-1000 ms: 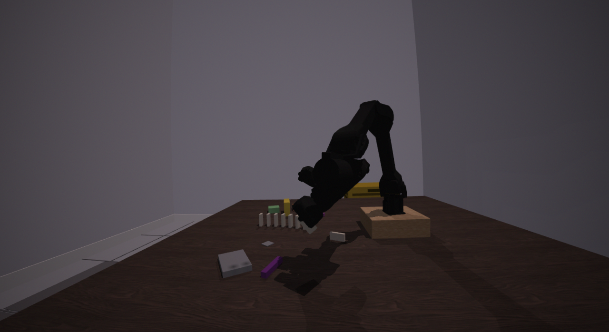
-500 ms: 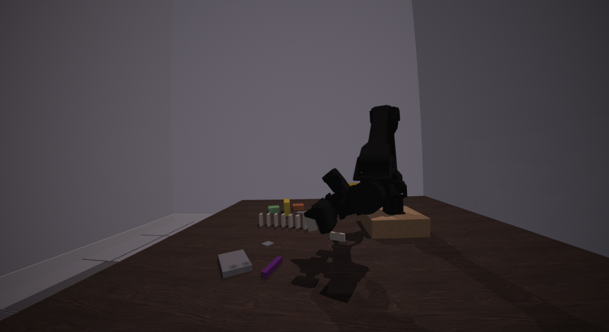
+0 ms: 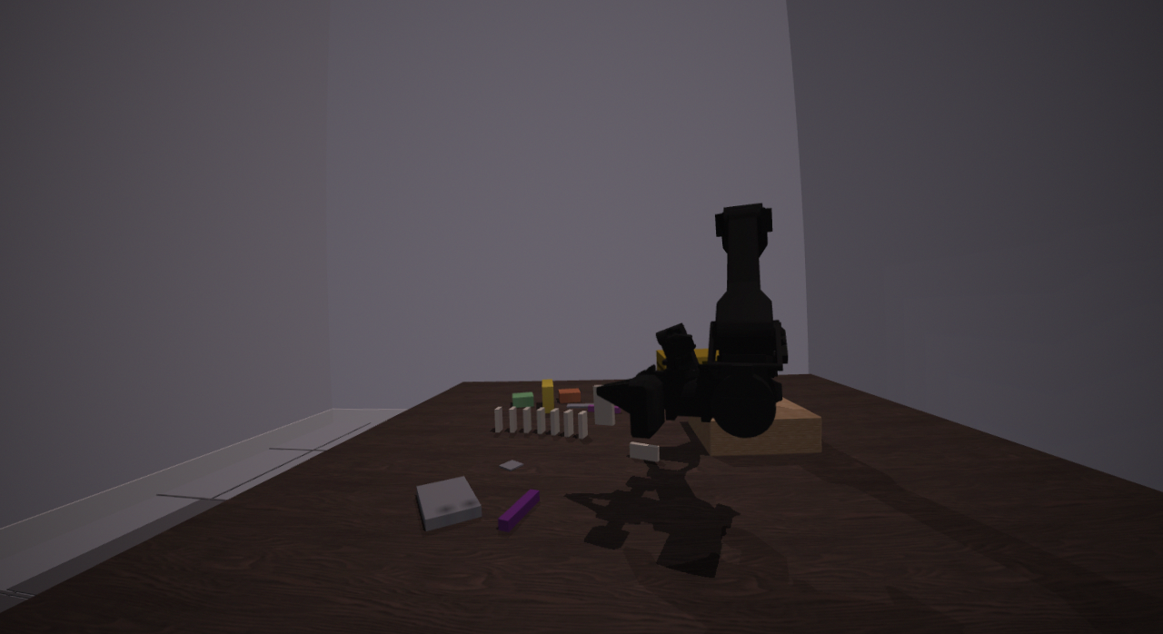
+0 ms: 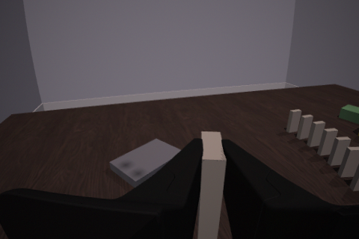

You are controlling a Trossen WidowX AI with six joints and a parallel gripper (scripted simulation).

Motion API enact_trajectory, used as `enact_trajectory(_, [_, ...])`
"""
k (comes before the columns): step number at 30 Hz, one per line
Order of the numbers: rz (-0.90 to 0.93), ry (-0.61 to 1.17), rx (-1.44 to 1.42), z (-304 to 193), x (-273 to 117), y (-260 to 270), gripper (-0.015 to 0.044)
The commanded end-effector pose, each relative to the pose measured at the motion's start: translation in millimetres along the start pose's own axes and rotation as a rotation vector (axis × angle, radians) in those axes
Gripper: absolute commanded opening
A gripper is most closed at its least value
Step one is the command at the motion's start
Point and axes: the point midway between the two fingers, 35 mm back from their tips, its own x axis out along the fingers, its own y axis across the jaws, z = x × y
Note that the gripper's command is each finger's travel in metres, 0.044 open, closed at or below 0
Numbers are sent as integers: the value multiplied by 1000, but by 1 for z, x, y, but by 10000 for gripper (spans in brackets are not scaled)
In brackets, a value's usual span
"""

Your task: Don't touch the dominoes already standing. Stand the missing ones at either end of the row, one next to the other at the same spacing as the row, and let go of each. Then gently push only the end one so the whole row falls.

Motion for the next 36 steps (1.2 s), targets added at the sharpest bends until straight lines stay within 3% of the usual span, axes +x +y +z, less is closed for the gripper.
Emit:
enact_trajectory(1, [1,-25,11,1,-1,-2,28])
enact_trajectory(17, [1,-23,6,0,-1,-2,28])
enact_trajectory(36, [12,10,-45,-49,2,13,28])
